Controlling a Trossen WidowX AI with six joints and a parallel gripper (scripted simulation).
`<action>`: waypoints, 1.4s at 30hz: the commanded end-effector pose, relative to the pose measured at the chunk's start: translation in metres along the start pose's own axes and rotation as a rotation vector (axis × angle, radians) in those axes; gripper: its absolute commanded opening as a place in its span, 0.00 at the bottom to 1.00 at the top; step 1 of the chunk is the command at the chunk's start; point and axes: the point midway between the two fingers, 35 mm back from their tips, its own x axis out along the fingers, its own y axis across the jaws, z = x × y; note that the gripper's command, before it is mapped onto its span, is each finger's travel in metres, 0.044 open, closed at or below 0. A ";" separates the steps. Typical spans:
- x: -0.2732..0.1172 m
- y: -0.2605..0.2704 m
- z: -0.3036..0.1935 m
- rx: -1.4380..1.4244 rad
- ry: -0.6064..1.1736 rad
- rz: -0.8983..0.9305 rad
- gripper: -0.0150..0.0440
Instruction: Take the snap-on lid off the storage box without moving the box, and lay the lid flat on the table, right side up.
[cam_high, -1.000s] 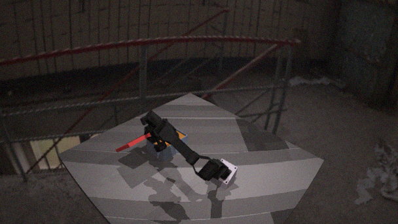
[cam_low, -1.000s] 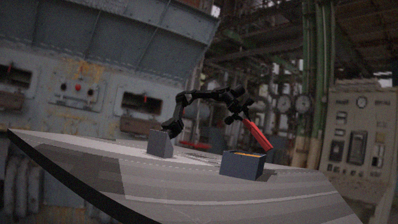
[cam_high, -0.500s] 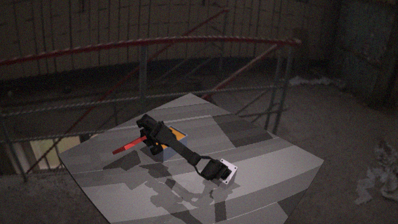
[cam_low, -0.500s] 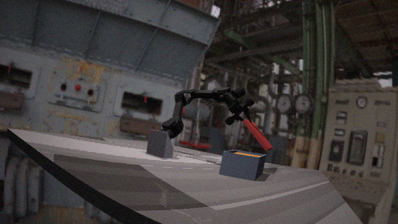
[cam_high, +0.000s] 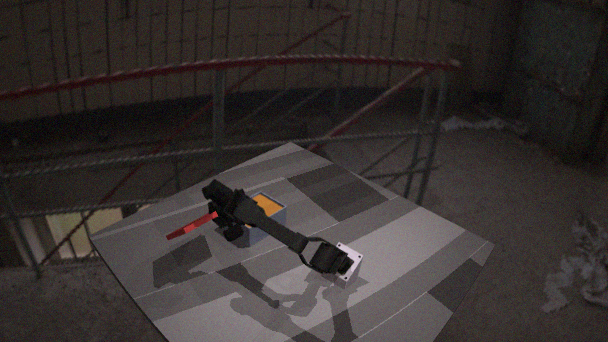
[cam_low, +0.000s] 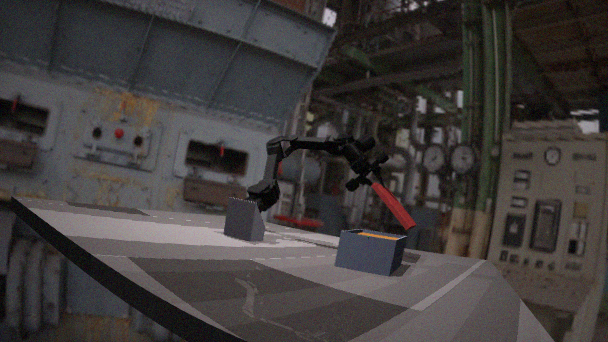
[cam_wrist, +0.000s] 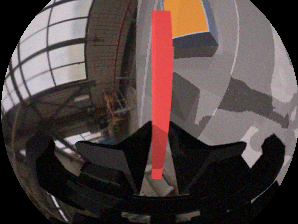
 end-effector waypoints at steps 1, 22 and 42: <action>-0.003 0.002 -0.011 0.002 -0.003 0.012 0.25; 0.007 -0.010 -0.010 0.003 -0.002 0.013 0.25; 0.017 -0.022 -0.010 0.003 -0.001 0.013 0.25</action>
